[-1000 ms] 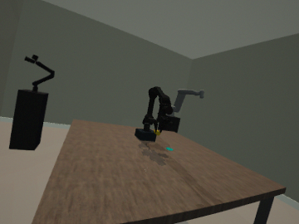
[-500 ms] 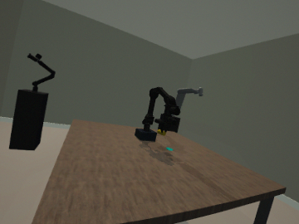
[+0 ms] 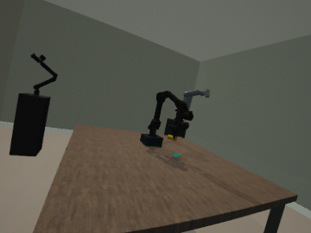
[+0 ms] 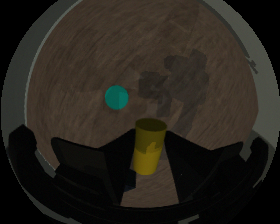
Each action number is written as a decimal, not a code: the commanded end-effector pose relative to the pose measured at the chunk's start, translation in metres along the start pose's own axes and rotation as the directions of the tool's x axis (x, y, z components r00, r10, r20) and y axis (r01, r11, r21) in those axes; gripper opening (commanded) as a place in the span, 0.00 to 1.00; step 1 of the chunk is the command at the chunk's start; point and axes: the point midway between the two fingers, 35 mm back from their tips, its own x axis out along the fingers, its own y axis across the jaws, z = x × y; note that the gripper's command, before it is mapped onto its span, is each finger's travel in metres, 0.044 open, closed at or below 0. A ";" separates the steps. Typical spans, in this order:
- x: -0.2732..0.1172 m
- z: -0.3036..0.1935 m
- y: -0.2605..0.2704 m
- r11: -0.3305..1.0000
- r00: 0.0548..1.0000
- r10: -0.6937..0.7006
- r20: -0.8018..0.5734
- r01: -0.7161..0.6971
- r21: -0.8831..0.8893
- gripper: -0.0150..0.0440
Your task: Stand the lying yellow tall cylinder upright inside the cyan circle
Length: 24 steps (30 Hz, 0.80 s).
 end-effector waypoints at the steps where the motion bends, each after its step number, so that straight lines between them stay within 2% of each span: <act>1: -0.001 0.005 0.015 0.993 1.000 0.007 -0.001 -0.008 -0.121 0.43; 18: -0.004 0.016 0.069 0.853 1.000 0.010 -0.005 -0.011 -0.522 0.43; 24: -0.004 0.016 0.071 0.844 1.000 0.010 -0.006 -0.011 -0.536 0.43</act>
